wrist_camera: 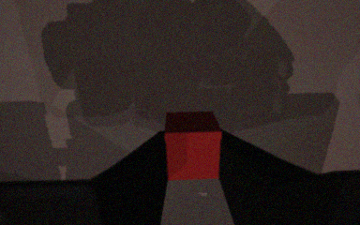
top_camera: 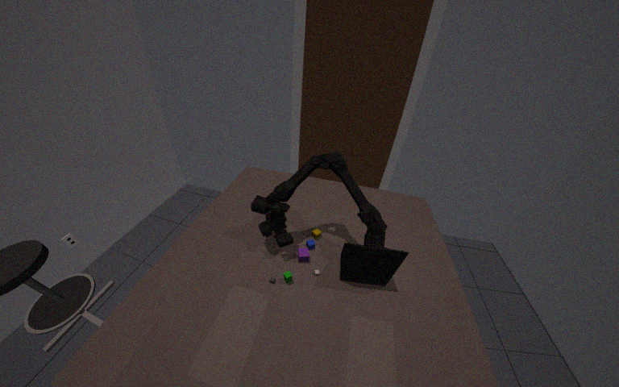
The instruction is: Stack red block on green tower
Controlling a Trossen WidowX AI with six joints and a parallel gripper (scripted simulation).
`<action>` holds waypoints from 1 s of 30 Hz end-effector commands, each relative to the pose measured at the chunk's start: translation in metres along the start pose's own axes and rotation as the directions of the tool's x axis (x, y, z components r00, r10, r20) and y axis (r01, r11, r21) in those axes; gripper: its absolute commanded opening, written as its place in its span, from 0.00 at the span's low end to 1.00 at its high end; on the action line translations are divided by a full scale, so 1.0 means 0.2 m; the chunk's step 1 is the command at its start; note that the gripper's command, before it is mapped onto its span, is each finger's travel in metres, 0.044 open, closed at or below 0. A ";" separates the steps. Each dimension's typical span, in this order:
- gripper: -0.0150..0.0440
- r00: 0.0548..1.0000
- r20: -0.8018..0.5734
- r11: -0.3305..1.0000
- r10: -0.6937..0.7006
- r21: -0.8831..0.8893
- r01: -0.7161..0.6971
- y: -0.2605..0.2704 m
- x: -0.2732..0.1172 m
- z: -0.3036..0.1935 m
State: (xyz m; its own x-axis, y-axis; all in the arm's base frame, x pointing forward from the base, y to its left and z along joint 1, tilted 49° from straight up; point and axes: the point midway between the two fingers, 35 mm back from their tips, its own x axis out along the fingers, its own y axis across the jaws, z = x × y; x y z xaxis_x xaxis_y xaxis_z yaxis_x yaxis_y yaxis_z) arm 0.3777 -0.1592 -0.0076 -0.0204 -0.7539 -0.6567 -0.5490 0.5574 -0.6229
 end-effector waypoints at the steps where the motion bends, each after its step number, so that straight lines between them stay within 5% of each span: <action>1: 0.25 1.000 0.001 1.000 -0.001 0.002 0.001 0.00 -0.02 0.00; 23: 0.25 1.000 0.006 1.000 0.001 -0.002 0.000 0.00 -0.56 0.00; 30: 0.25 1.000 0.006 1.000 0.000 -0.003 0.000 0.00 -0.59 0.00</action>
State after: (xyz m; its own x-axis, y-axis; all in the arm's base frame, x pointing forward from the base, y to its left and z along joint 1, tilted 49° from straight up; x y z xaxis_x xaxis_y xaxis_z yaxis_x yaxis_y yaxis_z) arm 0.3804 -0.0710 0.0686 -0.0138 -0.7538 -0.6570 -0.5531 0.5531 -0.6230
